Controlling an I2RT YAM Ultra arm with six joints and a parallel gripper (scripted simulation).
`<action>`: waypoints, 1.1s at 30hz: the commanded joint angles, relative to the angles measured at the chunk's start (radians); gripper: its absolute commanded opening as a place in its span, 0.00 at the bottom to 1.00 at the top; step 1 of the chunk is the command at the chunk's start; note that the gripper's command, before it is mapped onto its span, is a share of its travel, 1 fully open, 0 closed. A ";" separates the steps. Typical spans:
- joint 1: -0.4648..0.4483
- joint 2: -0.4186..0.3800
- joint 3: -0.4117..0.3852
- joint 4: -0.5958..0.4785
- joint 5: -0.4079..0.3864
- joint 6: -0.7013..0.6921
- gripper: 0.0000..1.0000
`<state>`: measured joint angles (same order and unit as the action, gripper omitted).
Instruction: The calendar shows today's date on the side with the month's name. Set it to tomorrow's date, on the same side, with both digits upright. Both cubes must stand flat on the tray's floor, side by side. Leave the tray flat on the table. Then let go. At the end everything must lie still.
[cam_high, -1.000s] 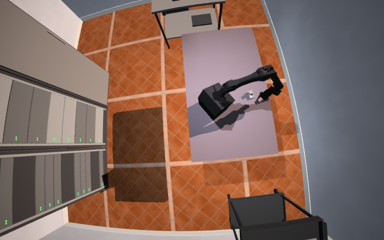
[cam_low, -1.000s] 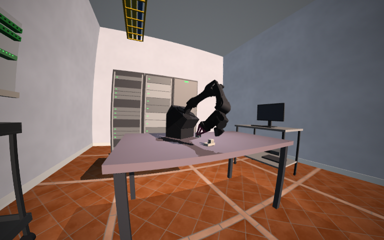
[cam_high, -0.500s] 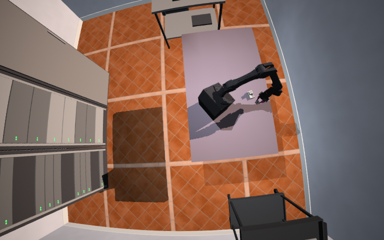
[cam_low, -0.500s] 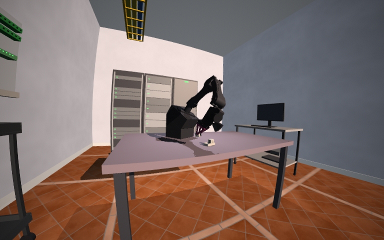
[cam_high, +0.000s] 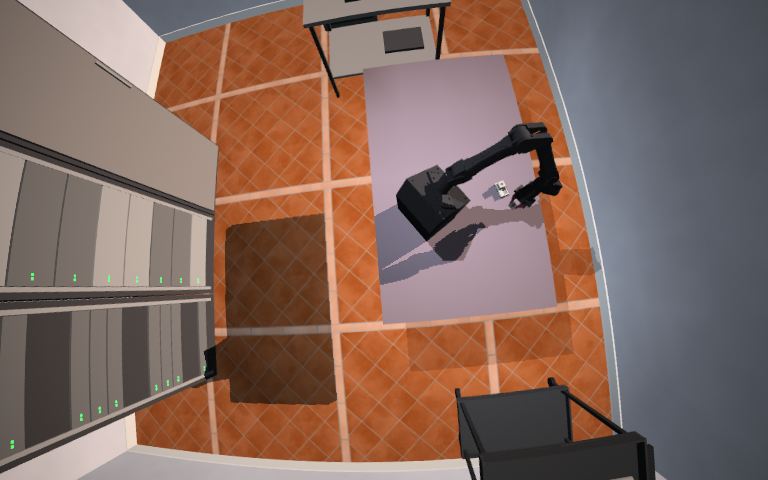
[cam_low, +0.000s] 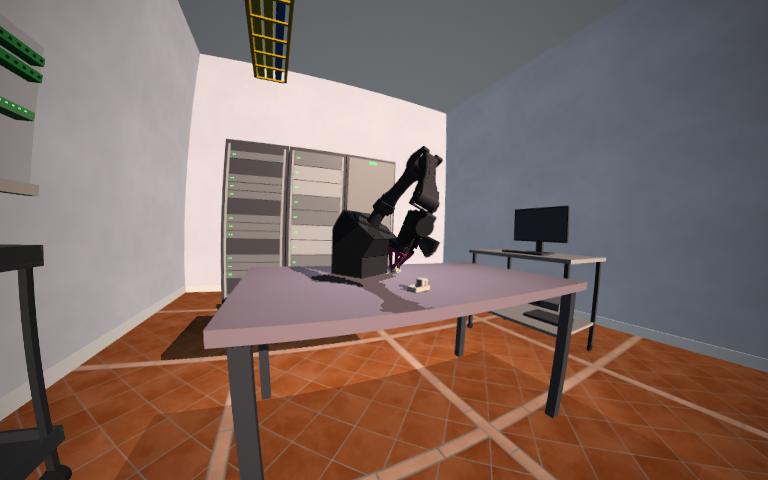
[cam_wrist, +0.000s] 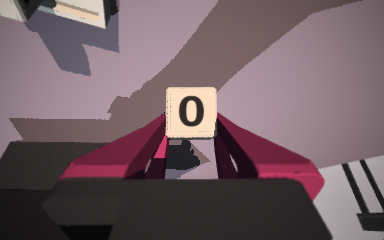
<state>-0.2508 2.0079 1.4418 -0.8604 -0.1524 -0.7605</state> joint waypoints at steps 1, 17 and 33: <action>-0.031 -0.058 -0.061 0.126 -0.078 -0.027 0.27; -0.103 -0.136 -0.258 0.375 -0.250 -0.049 0.27; -0.177 -0.161 -0.442 0.664 -0.440 -0.030 0.27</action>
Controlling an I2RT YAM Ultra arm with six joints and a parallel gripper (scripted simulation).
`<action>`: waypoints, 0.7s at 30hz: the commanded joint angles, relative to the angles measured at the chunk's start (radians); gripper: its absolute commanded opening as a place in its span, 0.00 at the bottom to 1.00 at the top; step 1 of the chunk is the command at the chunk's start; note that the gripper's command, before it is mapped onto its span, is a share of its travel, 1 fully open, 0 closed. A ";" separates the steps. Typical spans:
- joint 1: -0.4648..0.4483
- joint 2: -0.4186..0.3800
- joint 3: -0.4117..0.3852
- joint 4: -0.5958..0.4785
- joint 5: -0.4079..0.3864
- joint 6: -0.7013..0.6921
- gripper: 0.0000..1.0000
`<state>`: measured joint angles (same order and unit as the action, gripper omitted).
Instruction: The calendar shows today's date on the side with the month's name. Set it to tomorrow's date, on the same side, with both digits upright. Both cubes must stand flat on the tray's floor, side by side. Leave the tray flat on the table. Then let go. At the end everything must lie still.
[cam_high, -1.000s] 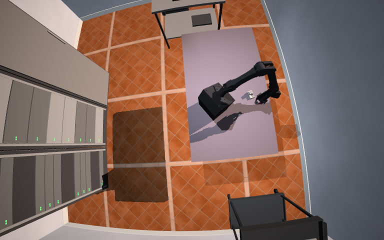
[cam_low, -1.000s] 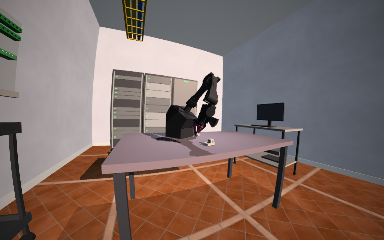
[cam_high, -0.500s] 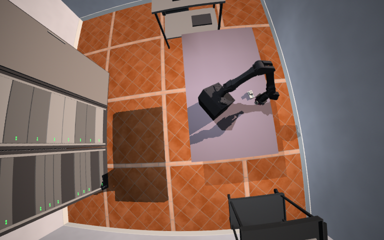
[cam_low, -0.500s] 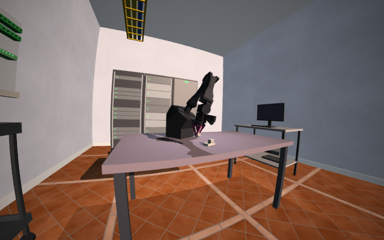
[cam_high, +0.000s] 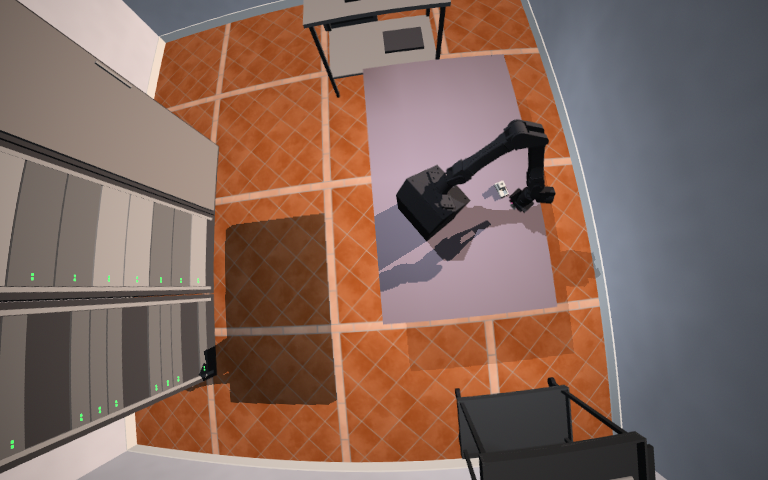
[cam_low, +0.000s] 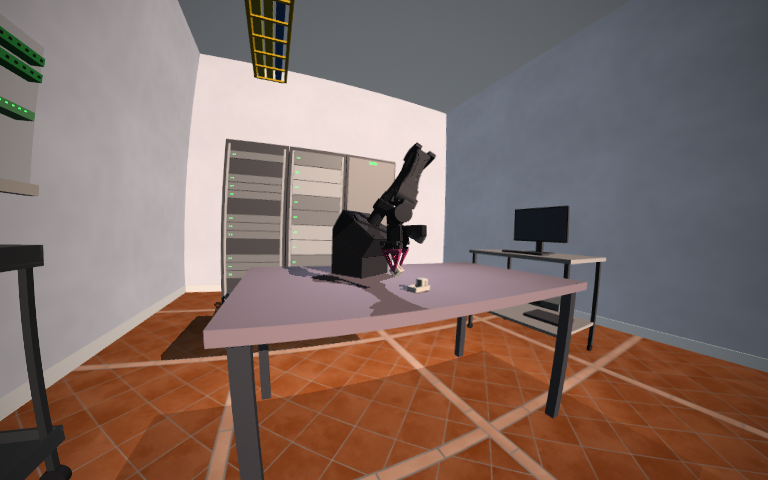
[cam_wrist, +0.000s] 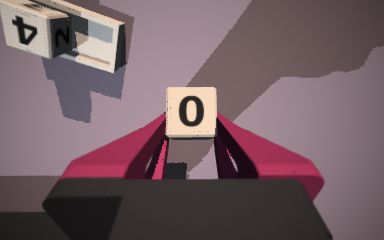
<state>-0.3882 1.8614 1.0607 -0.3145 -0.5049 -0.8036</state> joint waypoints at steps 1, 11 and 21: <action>-0.050 -0.021 -0.086 0.161 -0.115 0.017 0.27; -0.079 -0.034 -0.132 0.269 -0.190 0.021 0.27; -0.121 0.040 -0.240 0.512 -0.311 0.082 0.27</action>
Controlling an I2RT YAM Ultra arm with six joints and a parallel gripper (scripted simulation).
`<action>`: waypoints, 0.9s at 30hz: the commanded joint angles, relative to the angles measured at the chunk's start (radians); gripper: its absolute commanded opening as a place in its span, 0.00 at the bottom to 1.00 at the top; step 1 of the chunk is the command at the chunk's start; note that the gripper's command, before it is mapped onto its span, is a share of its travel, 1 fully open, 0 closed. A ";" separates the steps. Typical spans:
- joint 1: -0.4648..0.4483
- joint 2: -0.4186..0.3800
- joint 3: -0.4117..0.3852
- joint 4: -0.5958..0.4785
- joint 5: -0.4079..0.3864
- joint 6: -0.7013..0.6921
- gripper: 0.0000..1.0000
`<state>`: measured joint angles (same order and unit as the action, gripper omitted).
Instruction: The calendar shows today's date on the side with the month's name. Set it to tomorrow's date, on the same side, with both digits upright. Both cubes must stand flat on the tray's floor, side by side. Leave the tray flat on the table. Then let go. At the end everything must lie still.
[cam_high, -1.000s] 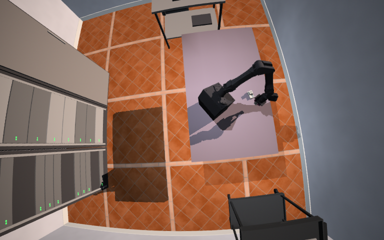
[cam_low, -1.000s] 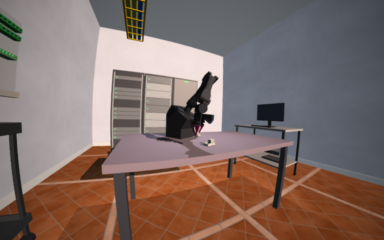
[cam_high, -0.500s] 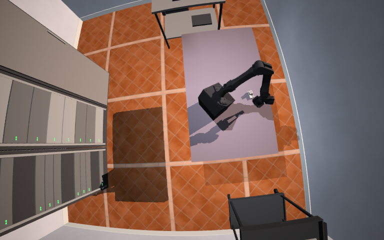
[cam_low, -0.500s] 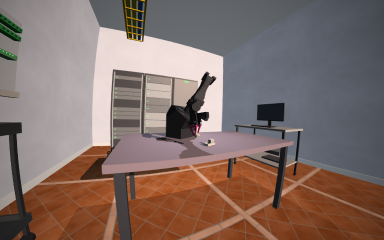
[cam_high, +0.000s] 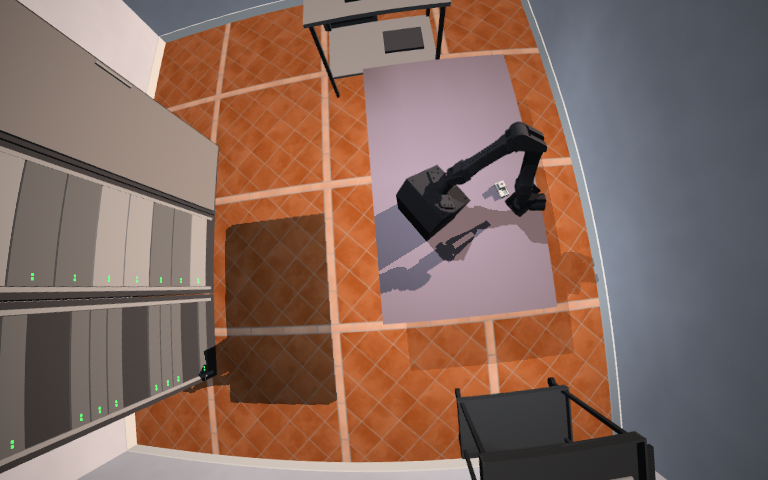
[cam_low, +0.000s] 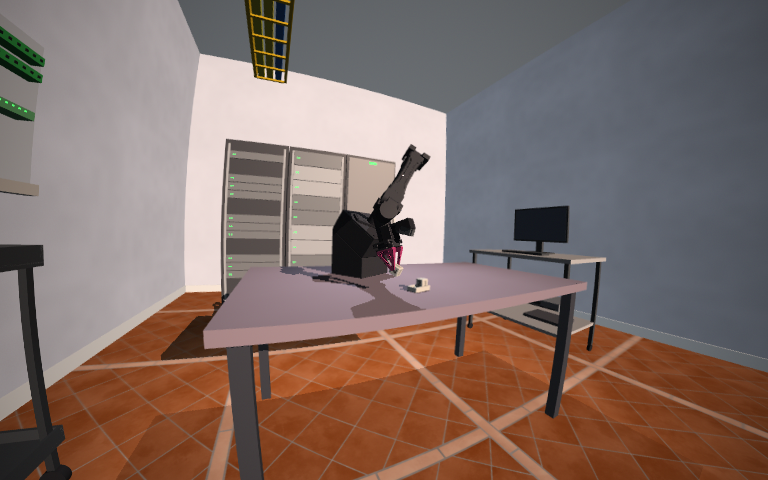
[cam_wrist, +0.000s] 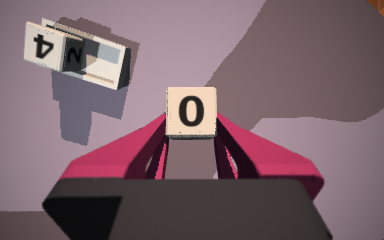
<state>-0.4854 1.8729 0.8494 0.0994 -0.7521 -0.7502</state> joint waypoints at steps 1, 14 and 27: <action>-0.024 0.029 -0.029 0.099 -0.064 0.028 0.27; -0.053 0.075 -0.080 0.348 -0.163 0.098 0.27; -0.070 0.182 -0.150 0.641 -0.229 0.222 0.27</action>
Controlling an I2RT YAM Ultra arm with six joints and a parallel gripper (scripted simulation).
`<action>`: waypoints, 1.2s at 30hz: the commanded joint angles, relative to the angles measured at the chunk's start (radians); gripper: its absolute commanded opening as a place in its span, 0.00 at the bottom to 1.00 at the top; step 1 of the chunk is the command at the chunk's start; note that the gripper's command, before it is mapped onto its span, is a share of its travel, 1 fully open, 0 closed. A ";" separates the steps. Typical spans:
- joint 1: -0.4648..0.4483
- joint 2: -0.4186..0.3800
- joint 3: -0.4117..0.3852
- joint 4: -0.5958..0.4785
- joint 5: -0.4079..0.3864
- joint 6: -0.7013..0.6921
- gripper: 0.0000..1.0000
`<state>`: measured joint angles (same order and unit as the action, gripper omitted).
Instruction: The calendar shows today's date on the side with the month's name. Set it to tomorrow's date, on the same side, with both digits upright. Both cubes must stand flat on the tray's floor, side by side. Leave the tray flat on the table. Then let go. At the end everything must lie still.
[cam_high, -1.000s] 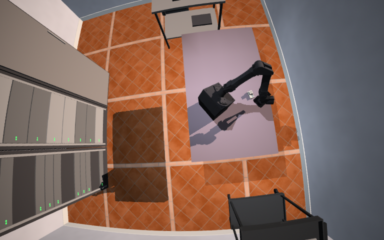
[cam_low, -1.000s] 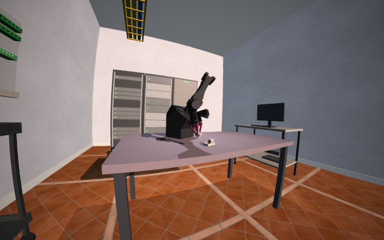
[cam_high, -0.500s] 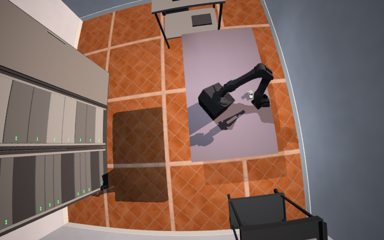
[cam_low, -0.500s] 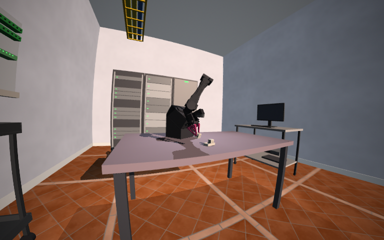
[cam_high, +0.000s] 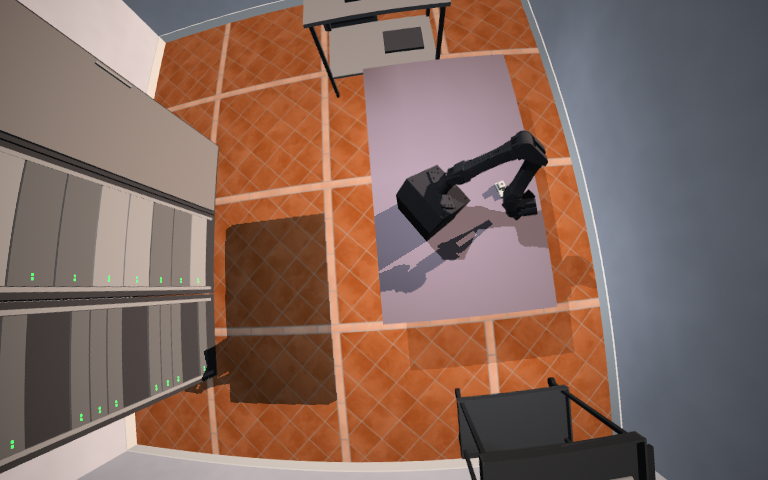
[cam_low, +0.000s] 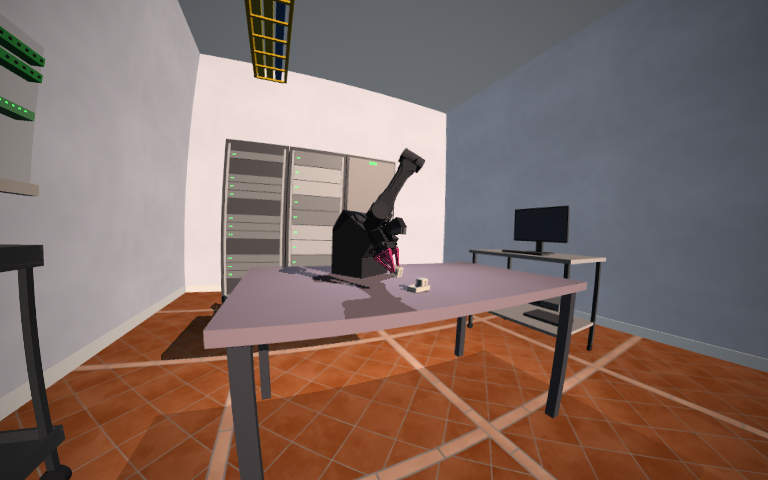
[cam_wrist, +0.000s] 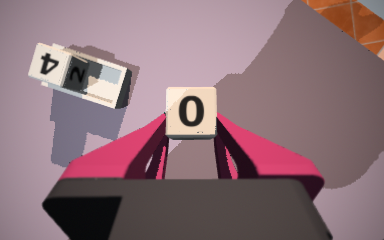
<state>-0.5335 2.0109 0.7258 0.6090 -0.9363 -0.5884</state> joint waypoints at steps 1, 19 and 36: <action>-0.024 0.059 -0.033 0.175 -0.055 0.079 0.27; -0.047 0.190 -0.068 0.562 -0.143 0.244 0.27; -0.046 0.191 -0.064 0.552 -0.142 0.242 0.27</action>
<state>-0.5640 2.1838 0.6617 1.1568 -1.0653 -0.3519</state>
